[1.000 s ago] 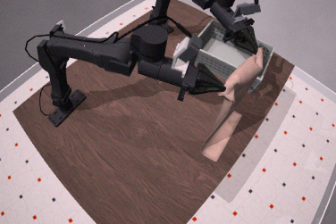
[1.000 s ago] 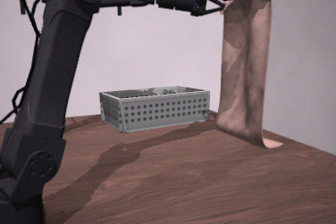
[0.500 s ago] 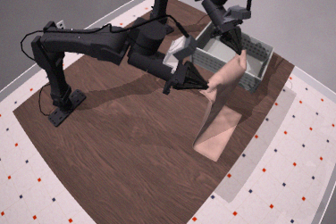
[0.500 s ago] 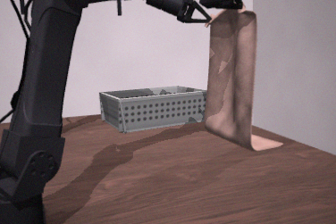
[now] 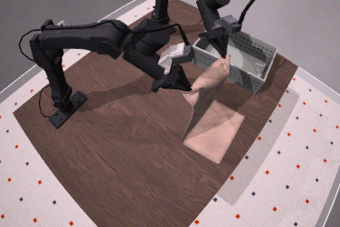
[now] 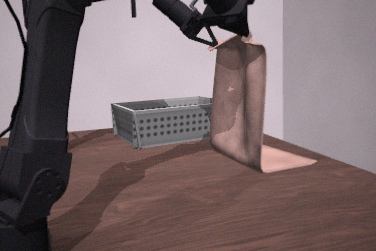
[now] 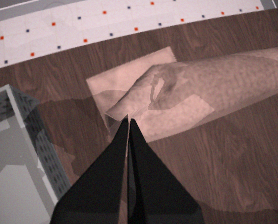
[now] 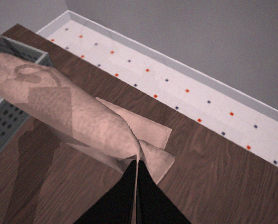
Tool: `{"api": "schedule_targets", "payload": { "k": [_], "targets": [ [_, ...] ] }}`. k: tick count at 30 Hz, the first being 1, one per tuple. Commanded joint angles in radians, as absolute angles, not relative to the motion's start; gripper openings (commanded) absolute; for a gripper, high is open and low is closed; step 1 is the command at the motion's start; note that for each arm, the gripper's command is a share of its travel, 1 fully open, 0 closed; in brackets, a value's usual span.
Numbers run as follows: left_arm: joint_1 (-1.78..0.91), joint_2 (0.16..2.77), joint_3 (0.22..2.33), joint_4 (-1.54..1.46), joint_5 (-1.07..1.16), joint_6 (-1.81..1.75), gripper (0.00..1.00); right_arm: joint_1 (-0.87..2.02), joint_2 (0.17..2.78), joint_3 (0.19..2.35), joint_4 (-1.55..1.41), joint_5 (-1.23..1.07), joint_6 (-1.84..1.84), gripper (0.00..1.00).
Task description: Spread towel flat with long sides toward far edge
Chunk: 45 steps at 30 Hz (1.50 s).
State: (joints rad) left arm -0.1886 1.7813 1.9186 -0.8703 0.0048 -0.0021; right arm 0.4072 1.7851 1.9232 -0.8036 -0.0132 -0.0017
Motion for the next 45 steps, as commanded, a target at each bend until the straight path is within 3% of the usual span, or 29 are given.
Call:
{"api": "schedule_targets", "payload": {
  "k": [1, 10, 11, 13, 14, 23, 27, 34, 45],
  "targets": [
    [-0.206, 1.741, 1.952, -1.004, -0.009, 0.0, 0.0, 0.428, 1.78, 1.952, -0.954, 0.005, -0.006, 0.0],
    [-0.232, 1.705, 1.816, -1.072, -0.01, -0.002, 0.0, 0.461, 1.74, 1.848, -1.043, 0.006, -0.006, 0.0],
    [-0.246, 1.642, 1.683, -0.995, -0.008, -0.002, 0.0, 0.48, 1.696, 1.744, -0.991, 0.005, -0.006, 0.0],
    [-0.247, 1.63, 1.665, -0.978, -0.009, -0.003, 0.0, 0.481, 1.689, 1.733, -1.007, 0.006, -0.005, 0.0],
    [-0.26, 1.577, 1.551, -0.936, -0.007, -0.002, 0.0, 0.498, 1.638, 1.616, -0.934, 0.003, -0.007, 0.0],
    [-0.314, 1.39, 1.189, -0.757, -0.006, -0.004, 0.0, 0.566, 1.467, 1.259, -0.748, 0.003, -0.006, 0.0],
    [-0.316, 1.379, 1.176, -0.742, -0.008, -0.006, 0.0, 0.568, 1.458, 1.245, -0.731, 0.005, -0.005, 0.0],
    [-0.376, 1.239, 0.893, -0.605, -0.005, -0.005, 0.0, 0.642, 1.341, 0.97, -0.58, 0.001, -0.008, 0.0],
    [-0.449, 1.114, 0.65, -0.482, -0.006, -0.008, 0.0, 0.728, 1.252, 0.736, -0.43, 0.003, -0.007, 0.0]
  ]
}}
